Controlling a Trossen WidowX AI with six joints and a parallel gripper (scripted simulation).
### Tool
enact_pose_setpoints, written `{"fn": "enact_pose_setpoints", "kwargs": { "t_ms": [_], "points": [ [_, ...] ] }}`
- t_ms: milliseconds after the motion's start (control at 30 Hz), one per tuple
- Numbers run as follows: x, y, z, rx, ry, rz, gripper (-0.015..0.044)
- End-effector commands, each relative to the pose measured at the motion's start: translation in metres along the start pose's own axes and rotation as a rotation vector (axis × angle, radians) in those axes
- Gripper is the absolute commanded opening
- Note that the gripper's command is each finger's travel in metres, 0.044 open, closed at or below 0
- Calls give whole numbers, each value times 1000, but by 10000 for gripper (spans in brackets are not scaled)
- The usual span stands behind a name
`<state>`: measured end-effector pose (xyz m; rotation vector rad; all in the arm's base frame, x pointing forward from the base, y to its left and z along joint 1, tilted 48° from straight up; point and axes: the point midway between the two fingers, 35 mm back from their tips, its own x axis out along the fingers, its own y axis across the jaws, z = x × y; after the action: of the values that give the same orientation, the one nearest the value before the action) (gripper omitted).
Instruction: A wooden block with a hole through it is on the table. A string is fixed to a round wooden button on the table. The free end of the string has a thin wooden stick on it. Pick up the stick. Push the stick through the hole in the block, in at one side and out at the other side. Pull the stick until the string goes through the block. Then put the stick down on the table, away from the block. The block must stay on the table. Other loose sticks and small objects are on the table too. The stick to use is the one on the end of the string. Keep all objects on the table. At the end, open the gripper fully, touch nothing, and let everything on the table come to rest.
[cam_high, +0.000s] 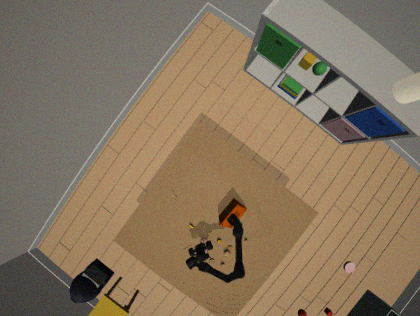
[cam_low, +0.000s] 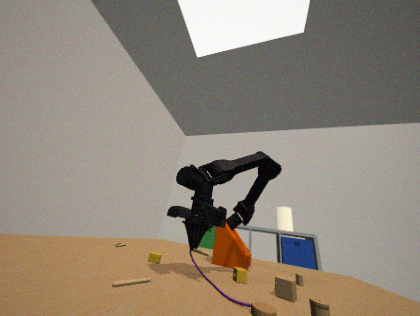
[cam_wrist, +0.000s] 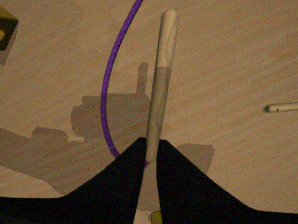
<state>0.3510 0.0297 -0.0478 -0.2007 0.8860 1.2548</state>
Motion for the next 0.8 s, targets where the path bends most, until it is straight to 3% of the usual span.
{"fn": "enact_pose_setpoints", "kwargs": {
  "t_ms": [0, 767],
  "points": [
    [2, 0, 5, -155, -1, 6, 0],
    [2, -4, 27, -1003, -8, 6, 0]
  ]
}}
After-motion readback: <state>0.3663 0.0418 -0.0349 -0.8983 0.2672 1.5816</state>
